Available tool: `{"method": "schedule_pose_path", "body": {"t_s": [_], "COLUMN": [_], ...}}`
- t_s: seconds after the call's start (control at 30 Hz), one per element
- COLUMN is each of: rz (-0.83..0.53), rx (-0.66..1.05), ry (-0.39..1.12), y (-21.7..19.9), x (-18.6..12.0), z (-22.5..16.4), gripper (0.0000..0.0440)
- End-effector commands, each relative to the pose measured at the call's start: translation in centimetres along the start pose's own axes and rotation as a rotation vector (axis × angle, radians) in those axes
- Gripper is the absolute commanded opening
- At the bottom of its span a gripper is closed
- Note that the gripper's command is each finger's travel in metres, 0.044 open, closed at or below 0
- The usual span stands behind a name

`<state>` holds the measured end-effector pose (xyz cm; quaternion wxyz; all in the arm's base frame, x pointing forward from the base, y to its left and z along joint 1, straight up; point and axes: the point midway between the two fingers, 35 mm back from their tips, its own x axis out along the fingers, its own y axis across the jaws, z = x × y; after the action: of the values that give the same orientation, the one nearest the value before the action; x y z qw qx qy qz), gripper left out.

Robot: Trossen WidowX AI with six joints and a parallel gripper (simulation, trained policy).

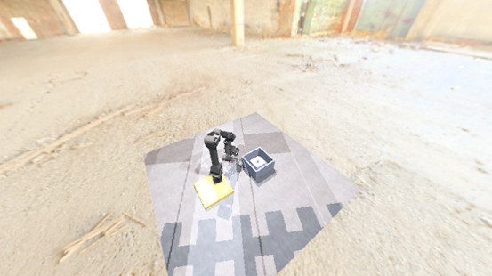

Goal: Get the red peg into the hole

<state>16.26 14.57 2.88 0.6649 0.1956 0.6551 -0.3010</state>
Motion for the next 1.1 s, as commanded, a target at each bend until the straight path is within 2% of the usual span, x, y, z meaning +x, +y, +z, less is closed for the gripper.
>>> {"method": "schedule_pose_path", "body": {"t_s": [0.0,0.43,0.77,1.07], "rz": [0.028,0.108,0.142,0.153], "rx": [-0.005,0.086,0.216,0.3], "ry": [-0.026,-0.12,-0.189,-0.238], "y": [0.4,1.0,1.1,0.8], "x": [-1.6,-8.0,-10.0,-10.4], "z": [0.7,4.5,9.2,14.0], "gripper": [0.0002,0.0,0.0,0.0]}}
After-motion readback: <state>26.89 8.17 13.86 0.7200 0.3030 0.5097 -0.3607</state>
